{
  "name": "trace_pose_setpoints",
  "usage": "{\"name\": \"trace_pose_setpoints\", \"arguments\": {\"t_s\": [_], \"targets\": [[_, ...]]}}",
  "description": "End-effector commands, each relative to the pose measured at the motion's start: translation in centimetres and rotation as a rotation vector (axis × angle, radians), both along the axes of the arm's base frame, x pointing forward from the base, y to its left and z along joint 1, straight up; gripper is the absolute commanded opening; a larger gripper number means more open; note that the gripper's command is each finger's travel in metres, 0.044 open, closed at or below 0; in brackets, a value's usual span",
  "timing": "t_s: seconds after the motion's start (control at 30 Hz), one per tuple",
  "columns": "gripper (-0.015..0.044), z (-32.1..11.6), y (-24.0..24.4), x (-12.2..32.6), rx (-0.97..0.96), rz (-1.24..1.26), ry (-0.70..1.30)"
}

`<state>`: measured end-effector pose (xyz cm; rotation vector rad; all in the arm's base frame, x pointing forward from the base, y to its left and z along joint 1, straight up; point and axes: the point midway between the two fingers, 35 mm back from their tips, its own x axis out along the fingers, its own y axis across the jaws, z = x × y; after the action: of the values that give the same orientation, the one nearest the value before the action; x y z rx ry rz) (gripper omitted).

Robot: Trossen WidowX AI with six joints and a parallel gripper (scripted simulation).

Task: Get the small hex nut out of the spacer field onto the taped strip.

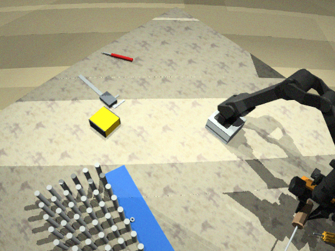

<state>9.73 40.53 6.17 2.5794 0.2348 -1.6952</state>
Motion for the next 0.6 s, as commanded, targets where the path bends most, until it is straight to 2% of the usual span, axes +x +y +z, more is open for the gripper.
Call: {"name": "trace_pose_setpoints", "arguments": {"t_s": [0.0,0.57], "targets": [[0.0000,-0.5,-0.2,0.1,-0.003,-0.007,-0.008],[0.0000,-2.2,-0.3,0.1,-0.003,-0.007,-0.008]]}}
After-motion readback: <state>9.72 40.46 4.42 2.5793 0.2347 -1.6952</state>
